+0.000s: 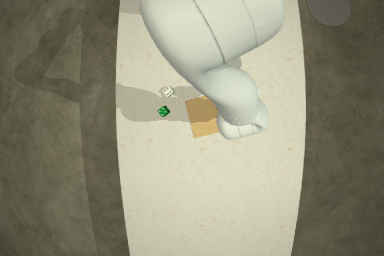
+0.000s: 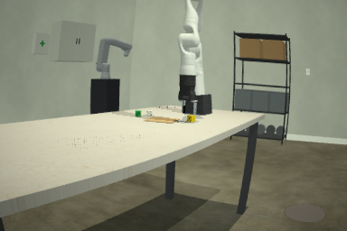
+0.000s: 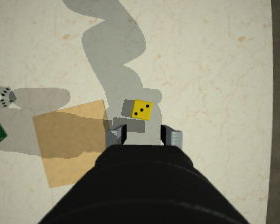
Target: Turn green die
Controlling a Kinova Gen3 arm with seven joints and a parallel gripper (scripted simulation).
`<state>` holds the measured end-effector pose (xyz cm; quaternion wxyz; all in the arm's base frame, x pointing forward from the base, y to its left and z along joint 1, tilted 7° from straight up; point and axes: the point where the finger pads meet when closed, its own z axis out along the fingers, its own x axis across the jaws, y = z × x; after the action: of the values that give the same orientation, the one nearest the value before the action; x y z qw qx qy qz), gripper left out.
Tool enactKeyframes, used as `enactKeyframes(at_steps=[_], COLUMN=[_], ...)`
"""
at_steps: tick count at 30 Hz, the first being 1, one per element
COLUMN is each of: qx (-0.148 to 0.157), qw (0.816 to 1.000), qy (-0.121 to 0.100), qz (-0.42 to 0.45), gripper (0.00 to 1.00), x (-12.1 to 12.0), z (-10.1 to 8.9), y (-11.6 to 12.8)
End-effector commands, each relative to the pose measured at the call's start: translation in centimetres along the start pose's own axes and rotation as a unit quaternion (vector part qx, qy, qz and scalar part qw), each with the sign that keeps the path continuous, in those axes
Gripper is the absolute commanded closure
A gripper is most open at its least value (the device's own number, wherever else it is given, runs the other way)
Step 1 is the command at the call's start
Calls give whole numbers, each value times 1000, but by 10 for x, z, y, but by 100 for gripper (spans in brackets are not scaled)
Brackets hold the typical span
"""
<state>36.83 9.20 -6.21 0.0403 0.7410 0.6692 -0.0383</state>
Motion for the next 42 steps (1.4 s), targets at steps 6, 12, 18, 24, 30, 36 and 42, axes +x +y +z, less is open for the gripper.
enactKeyframes(at_steps=[6,12,18,24,30,36,42], qx=[3,3,3,3,3,3,3], qw=[1000,1000,1000,1000,1000,1000,1000], qy=[-2,-2,-2,-2,-2,-2,-2], qz=[6,6,6,6,6,6,6], gripper=[0,0,0,0,0,0,0], x=[-1,-1,-1,-1,-1,-1,-1], z=[0,0,0,0,-11,-32,-71], y=[-1,-1,-1,-1,-1,-1,0])
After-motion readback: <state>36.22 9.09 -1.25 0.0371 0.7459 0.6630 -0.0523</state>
